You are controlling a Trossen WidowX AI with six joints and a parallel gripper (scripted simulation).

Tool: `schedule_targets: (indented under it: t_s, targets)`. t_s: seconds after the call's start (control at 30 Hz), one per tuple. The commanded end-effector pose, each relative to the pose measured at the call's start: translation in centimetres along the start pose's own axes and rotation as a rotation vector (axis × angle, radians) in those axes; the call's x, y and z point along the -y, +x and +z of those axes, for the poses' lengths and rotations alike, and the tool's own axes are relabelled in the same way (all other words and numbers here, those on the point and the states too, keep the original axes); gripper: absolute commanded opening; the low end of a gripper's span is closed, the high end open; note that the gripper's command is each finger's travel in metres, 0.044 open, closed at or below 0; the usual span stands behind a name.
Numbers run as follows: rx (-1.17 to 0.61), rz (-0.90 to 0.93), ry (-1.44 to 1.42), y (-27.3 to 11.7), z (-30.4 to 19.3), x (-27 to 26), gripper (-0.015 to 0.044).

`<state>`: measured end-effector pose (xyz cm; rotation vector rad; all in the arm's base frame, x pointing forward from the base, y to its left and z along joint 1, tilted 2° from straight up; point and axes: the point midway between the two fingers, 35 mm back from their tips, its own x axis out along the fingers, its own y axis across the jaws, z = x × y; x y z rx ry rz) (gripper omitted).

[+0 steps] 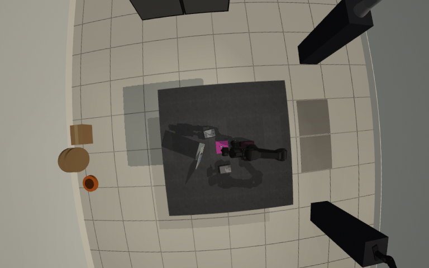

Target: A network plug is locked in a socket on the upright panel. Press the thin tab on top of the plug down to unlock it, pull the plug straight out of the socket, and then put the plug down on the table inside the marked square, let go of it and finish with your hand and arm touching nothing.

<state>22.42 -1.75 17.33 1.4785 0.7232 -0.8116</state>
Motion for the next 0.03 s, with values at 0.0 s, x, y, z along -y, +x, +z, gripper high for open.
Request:
schedule_targets:
  t_s: [0.0]
  targets:
    - [-0.006, 0.001, -0.006, -0.06, -0.09, -0.04, 0.0440]
